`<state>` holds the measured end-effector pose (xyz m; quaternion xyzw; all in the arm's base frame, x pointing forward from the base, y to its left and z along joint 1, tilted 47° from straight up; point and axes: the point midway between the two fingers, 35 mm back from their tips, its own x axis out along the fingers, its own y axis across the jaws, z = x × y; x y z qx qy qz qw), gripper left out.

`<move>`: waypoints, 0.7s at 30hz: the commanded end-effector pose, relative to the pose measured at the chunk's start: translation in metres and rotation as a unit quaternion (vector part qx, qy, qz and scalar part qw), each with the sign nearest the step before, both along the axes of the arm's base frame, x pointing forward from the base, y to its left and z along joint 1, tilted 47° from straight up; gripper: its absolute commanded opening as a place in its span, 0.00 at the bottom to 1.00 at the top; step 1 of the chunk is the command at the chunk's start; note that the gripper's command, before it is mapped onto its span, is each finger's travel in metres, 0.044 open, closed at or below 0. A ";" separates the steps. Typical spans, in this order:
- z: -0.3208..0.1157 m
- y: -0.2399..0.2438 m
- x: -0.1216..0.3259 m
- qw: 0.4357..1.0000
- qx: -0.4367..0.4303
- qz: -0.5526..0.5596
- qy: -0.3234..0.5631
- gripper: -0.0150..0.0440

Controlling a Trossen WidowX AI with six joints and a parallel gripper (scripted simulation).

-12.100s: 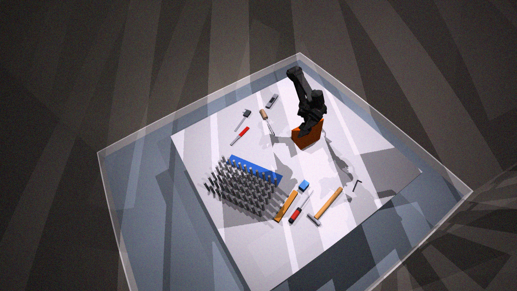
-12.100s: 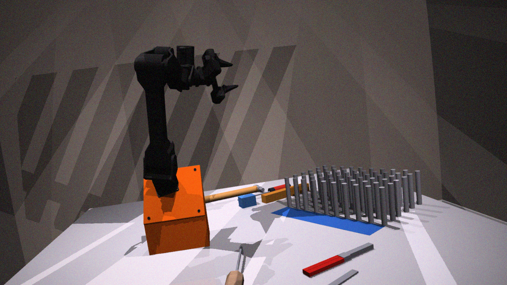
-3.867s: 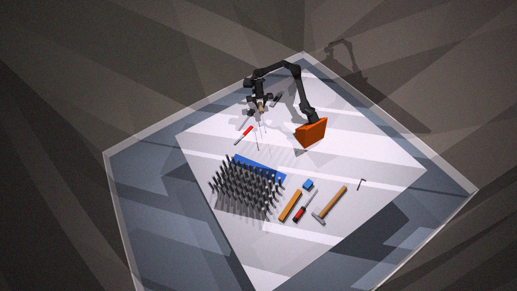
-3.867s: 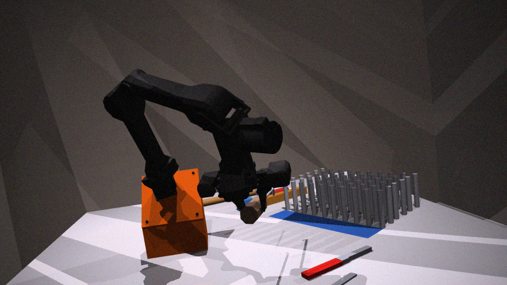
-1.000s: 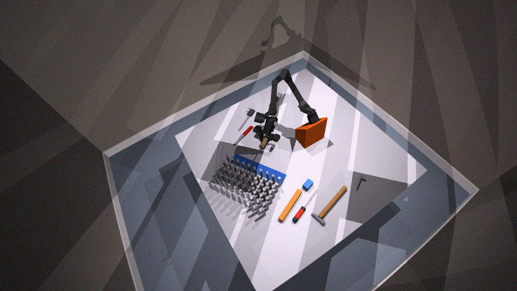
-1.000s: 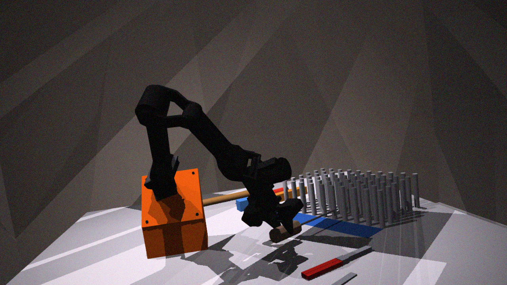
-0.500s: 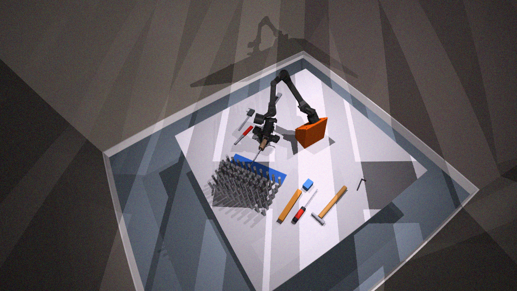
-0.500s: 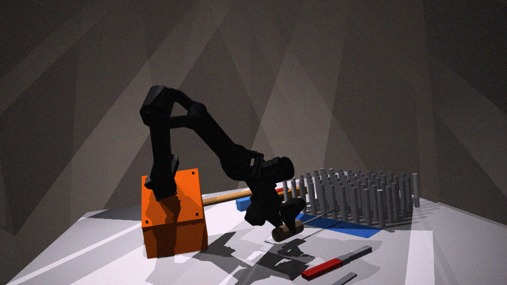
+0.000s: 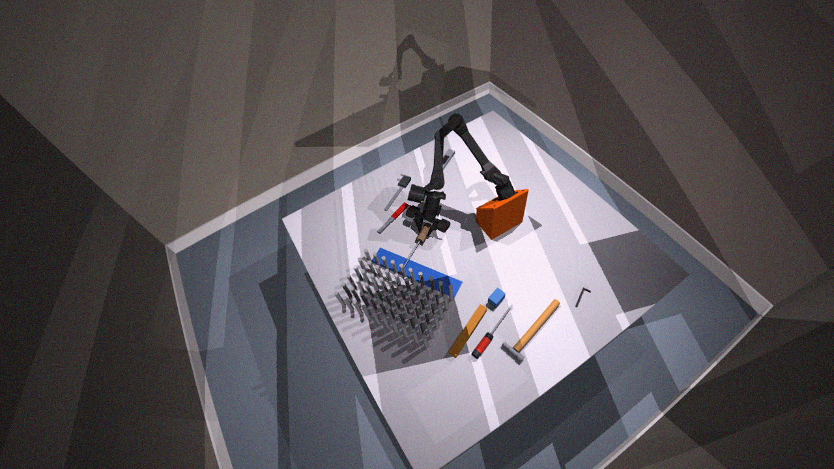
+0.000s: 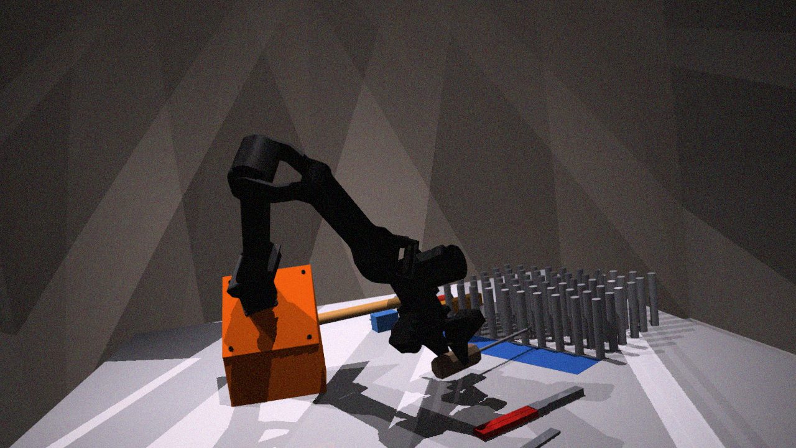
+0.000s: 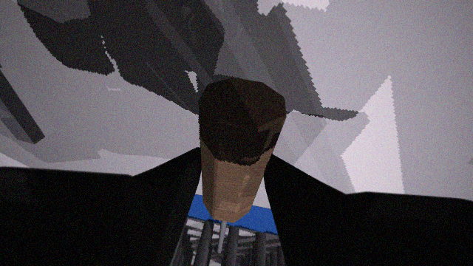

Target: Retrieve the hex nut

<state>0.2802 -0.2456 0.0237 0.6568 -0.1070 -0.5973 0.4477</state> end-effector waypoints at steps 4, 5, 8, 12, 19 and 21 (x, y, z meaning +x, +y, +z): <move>0.000 0.000 0.008 1.000 -0.001 0.001 -0.005 0.25; 0.000 0.000 0.009 1.000 -0.001 0.001 -0.005 0.25; -0.001 0.001 0.010 1.000 -0.001 0.001 -0.005 0.25; -0.002 0.001 0.013 1.000 -0.001 0.000 -0.005 0.25; -0.004 0.002 0.017 1.000 -0.001 0.000 -0.005 0.25; -0.004 0.002 0.019 1.000 -0.001 0.000 -0.005 0.25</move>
